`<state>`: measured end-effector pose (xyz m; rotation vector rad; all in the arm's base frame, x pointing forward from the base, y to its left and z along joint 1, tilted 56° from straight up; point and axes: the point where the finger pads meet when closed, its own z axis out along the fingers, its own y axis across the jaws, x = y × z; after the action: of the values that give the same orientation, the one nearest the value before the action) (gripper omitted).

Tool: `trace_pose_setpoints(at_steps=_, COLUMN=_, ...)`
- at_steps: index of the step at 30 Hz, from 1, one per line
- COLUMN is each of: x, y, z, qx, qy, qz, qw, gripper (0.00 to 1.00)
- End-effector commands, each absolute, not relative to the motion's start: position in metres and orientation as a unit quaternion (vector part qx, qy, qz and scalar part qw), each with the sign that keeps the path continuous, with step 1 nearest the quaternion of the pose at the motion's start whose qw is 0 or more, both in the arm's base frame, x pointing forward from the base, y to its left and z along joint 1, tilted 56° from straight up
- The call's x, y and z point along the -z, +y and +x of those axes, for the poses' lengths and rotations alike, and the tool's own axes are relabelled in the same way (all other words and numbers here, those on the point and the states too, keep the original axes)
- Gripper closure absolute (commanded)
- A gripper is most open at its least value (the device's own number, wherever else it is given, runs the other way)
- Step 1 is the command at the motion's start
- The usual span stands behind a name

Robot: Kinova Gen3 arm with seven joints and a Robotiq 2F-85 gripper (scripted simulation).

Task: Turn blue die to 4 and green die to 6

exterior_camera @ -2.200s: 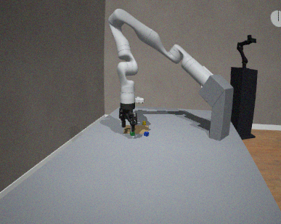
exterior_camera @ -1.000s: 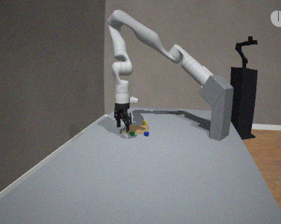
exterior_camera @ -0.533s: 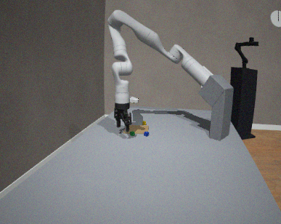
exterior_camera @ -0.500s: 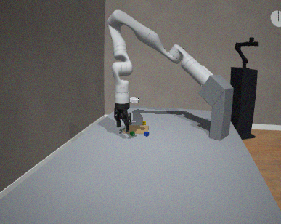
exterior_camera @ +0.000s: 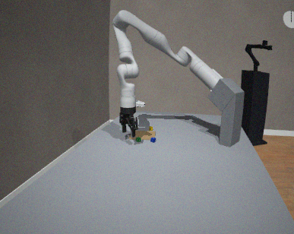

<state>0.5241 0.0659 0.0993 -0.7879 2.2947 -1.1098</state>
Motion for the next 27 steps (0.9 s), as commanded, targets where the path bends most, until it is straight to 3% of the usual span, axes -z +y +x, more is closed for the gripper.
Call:
trace_pose_setpoints(at_steps=1, x=-0.103, y=0.071, z=0.521, qx=0.403, qy=0.836, qz=-0.288, qw=0.236, gripper=0.00)
trace_pose_setpoints(at_steps=13, x=-0.143, y=0.110, z=0.476, qx=0.403, qy=0.836, qz=-0.288, qw=0.236, gripper=0.00)
trace_pose_setpoints(at_steps=27, x=-0.160, y=0.125, z=0.458, qx=0.403, qy=0.836, qz=-0.288, qw=0.236, gripper=0.00)
